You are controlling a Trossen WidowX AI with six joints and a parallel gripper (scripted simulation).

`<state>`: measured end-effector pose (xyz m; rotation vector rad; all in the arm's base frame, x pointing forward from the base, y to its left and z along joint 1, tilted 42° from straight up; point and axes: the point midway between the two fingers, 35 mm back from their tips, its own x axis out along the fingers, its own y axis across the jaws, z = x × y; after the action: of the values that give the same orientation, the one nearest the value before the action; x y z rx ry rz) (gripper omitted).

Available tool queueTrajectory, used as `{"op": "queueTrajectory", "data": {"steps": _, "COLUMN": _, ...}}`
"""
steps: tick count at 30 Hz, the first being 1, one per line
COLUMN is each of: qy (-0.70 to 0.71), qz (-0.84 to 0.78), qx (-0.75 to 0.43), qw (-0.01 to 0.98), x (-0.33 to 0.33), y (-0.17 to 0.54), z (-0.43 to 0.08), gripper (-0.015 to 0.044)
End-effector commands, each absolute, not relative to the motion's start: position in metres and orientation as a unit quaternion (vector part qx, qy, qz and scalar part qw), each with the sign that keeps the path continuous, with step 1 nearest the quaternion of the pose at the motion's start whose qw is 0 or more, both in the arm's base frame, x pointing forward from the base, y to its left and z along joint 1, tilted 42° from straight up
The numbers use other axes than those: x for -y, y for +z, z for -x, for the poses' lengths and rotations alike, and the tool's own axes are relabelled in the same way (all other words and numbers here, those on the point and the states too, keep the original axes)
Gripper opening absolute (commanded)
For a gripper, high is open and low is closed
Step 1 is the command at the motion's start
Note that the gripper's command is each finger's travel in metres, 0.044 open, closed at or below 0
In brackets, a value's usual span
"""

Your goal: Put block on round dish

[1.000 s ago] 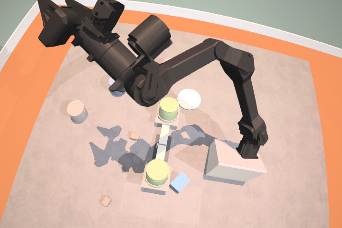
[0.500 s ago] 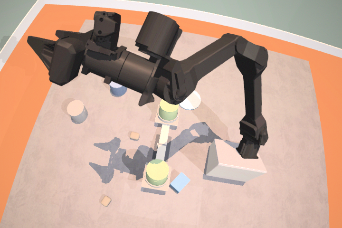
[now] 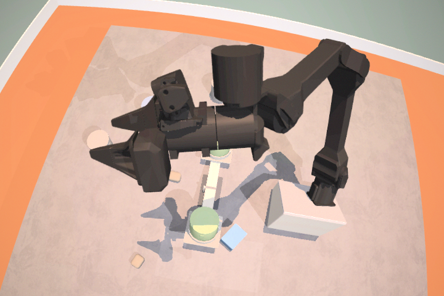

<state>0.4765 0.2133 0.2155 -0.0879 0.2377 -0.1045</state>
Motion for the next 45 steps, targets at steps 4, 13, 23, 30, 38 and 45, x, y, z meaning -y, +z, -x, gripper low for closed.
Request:
{"op": "queueTrajectory", "data": {"steps": 4, "qy": -0.070, "qz": 0.065, "qx": -0.215, "qw": 0.972, "x": -0.202, "y": 0.175, "z": -0.422, "gripper": 0.0440}}
{"op": "queueTrajectory", "data": {"steps": 13, "qy": -0.115, "qz": 0.129, "qx": -0.332, "qw": 0.927, "x": -0.162, "y": 0.128, "z": -0.334, "gripper": 0.0440}}
{"op": "queueTrajectory", "data": {"steps": 23, "qy": -0.185, "qz": 0.230, "qx": -0.402, "qw": 0.867, "x": -0.091, "y": 0.107, "z": -0.236, "gripper": 0.0440}}
{"op": "queueTrajectory", "data": {"steps": 30, "qy": -0.223, "qz": 0.288, "qx": -0.401, "qw": 0.840, "x": -0.051, "y": 0.111, "z": -0.195, "gripper": 0.0440}}
{"op": "queueTrajectory", "data": {"steps": 38, "qy": -0.282, "qz": 0.219, "qx": -0.414, "qw": 0.837, "x": -0.040, "y": 0.113, "z": -0.208, "gripper": 0.0440}}
{"op": "queueTrajectory", "data": {"steps": 45, "qy": -0.358, "qz": 0.130, "qx": -0.420, "qw": 0.824, "x": -0.023, "y": 0.116, "z": -0.224, "gripper": 0.0440}}
